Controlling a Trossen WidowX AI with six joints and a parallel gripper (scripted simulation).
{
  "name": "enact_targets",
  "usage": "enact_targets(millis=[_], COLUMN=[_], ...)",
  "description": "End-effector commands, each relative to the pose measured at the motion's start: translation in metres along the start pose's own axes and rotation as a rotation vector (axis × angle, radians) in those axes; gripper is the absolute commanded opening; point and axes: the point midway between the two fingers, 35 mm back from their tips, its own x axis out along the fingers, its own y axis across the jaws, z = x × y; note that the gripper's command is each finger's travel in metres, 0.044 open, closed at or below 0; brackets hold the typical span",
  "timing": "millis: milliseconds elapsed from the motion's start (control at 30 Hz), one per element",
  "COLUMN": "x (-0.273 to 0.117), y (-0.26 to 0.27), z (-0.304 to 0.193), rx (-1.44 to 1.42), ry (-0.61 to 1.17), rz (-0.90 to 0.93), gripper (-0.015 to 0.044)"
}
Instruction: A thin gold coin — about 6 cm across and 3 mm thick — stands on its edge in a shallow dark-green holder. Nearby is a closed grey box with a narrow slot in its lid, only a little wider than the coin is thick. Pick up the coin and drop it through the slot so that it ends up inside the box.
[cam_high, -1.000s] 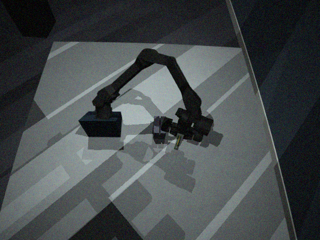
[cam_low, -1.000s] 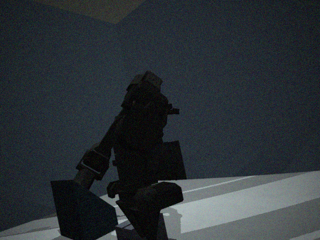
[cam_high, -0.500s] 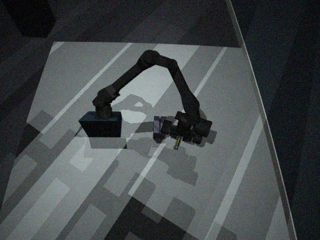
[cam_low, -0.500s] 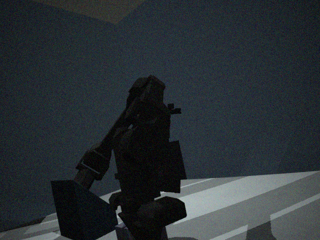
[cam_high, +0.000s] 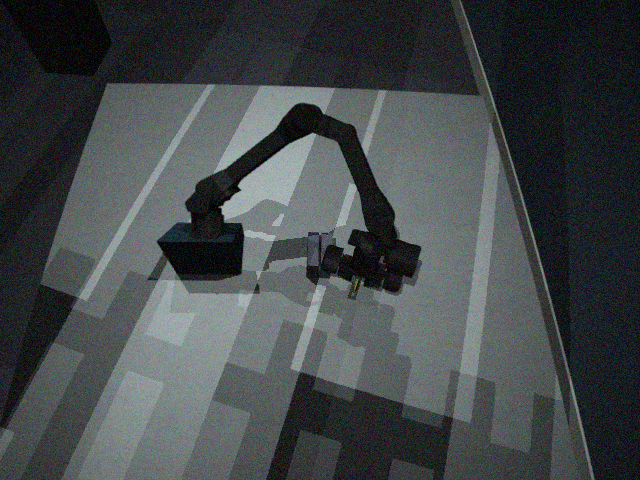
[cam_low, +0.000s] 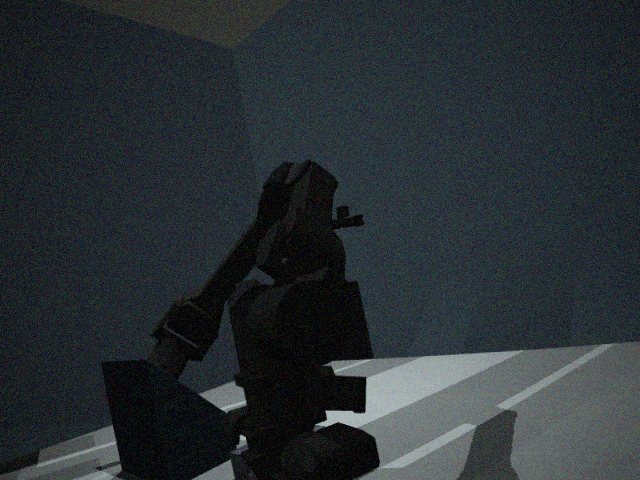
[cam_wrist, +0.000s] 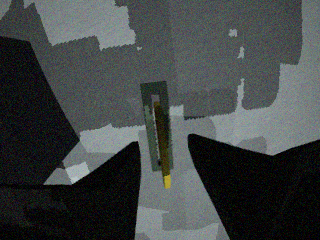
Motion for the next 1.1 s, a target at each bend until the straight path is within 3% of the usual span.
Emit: enact_targets(millis=[0, 300, 500, 1067], x=[0.007, 0.018, 0.018, 0.006], y=[0.001, 0.002, 0.002, -0.003], z=[0.0, 0.0, 0.0, 0.004], rx=[0.006, 0.005, 0.005, -0.016], ry=[-0.007, -0.009, -0.009, -0.018], rz=[0.0, 0.001, 0.001, -0.028], gripper=[0.0161, 0.0161, 0.0003, 0.0])
